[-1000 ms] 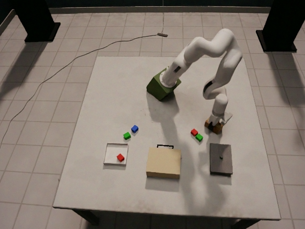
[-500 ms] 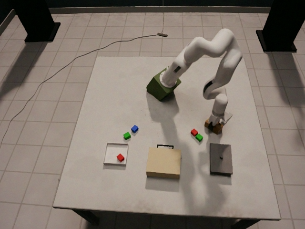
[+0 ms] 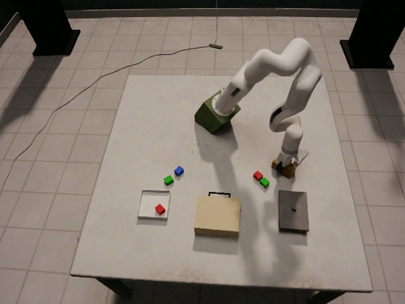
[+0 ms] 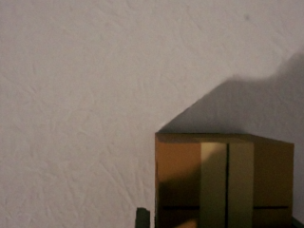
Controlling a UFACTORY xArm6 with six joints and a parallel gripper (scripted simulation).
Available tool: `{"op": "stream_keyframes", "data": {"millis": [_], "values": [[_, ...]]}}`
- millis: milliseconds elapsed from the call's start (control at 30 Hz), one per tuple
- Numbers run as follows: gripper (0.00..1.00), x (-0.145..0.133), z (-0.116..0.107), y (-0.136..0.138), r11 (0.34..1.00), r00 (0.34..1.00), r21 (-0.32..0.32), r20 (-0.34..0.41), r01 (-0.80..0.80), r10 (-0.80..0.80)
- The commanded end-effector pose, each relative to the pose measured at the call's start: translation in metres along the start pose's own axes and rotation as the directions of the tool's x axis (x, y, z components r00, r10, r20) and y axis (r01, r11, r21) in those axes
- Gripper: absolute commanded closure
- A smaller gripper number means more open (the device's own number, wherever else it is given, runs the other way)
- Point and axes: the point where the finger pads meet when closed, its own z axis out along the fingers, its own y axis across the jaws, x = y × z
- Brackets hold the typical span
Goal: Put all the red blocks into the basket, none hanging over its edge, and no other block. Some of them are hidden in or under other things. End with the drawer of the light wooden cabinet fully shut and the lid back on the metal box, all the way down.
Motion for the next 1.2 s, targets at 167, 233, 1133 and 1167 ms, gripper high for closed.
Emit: {"op": "stream_keyframes", "data": {"millis": [167, 233, 1133, 1167], "values": [[0.27, 0.001, -0.001, 0.000, 1.000, 1.000, -0.002, 0.000, 0.000, 0.000], [0.27, 0.001, -0.001, 0.000, 1.000, 1.000, -0.002, 0.000, 0.000, 0.000], [0.27, 0.001, -0.017, 0.000, 1.000, 1.000, -0.002, 0.000, 0.000, 0.000], [0.27, 0.001, -0.017, 0.000, 1.000, 1.000, -0.002, 0.000, 0.000, 0.000]]}}
